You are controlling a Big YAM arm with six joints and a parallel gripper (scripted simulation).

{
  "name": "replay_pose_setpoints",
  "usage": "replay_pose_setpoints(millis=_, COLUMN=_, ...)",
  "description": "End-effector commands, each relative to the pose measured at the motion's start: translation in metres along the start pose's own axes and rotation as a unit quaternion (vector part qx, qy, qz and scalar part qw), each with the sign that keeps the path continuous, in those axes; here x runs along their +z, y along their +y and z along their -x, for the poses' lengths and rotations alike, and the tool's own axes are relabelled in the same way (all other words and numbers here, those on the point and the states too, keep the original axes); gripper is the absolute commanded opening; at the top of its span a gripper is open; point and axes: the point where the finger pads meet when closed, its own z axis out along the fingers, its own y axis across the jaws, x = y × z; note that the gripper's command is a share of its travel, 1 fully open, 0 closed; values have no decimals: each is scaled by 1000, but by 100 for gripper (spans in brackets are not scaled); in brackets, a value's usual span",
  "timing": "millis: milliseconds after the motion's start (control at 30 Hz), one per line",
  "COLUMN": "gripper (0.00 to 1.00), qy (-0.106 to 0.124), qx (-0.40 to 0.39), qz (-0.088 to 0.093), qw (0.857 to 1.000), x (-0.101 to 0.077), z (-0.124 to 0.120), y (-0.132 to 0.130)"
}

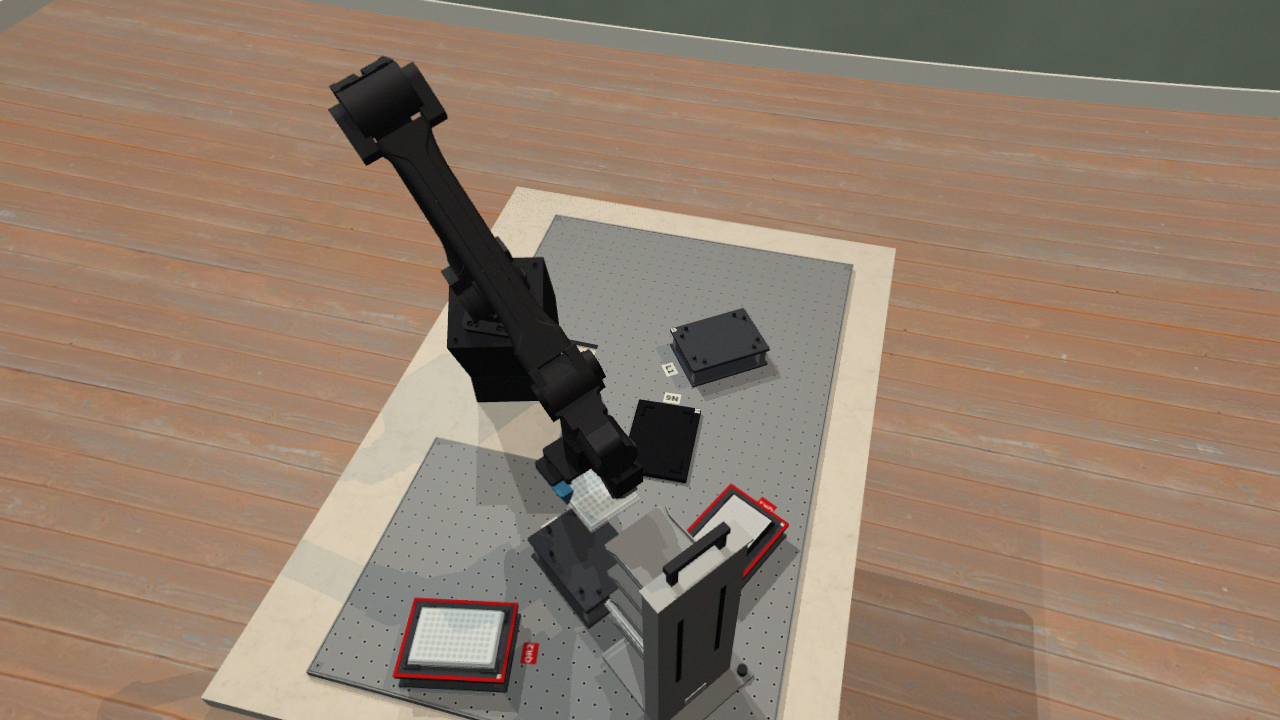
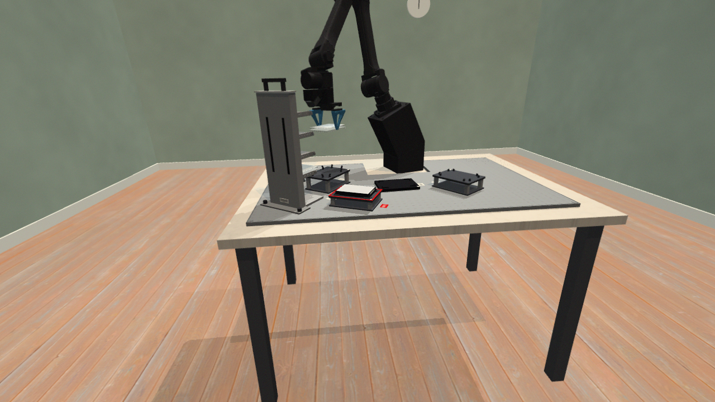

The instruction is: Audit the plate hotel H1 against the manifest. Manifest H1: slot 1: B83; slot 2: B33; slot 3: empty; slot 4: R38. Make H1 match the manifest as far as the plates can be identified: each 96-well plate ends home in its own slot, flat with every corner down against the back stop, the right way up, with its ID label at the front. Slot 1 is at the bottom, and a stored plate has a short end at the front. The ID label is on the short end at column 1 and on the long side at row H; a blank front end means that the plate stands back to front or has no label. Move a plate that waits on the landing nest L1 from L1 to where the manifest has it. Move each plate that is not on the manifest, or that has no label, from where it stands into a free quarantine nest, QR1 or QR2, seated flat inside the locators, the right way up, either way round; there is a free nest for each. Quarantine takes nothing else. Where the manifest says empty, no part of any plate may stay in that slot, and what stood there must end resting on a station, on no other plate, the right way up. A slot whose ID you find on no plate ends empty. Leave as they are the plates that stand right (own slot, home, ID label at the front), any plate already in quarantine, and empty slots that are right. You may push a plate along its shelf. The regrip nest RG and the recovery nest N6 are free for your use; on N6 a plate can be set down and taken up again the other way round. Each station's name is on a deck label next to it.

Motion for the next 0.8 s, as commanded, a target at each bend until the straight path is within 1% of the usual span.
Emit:
replay_pose_setpoints(millis=0, gripper=86, qy=-32, qx=-3, qz=-8, qw=999, x=-17, z=21, y=-21)
replay_pose_setpoints(millis=67, gripper=86, qy=-34, qx=-3, qz=-9, qw=999, x=-18, z=25, y=-29)
replay_pose_setpoints(millis=100, gripper=86, qy=-21, qx=-6, qz=-8, qw=1000, x=-10, z=19, y=-27)
replay_pose_setpoints(millis=133, gripper=86, qy=-4, qx=-10, qz=-5, qw=1000, x=5, z=2, y=-21)
replay_pose_setpoints(millis=233, gripper=86, qy=-6, qx=-19, qz=-1, qw=1000, x=12, z=3, y=-14)
replay_pose_setpoints(millis=300, gripper=86, qy=-4, qx=-13, qz=-4, qw=1000, x=18, z=1, y=-19)
replay_pose_setpoints(millis=367, gripper=86, qy=-4, qx=-13, qz=-4, qw=1000, x=18, z=1, y=-19)
replay_pose_setpoints(millis=400, gripper=86, qy=-13, qx=-8, qz=-7, qw=1000, x=16, z=11, y=-24)
replay_pose_setpoints(millis=467, gripper=86, qy=-4, qx=-10, qz=-5, qw=1000, x=26, z=1, y=-21)
replay_pose_setpoints(millis=767, gripper=86, qy=-5, qx=-10, qz=-5, qw=1000, x=50, z=2, y=-22)
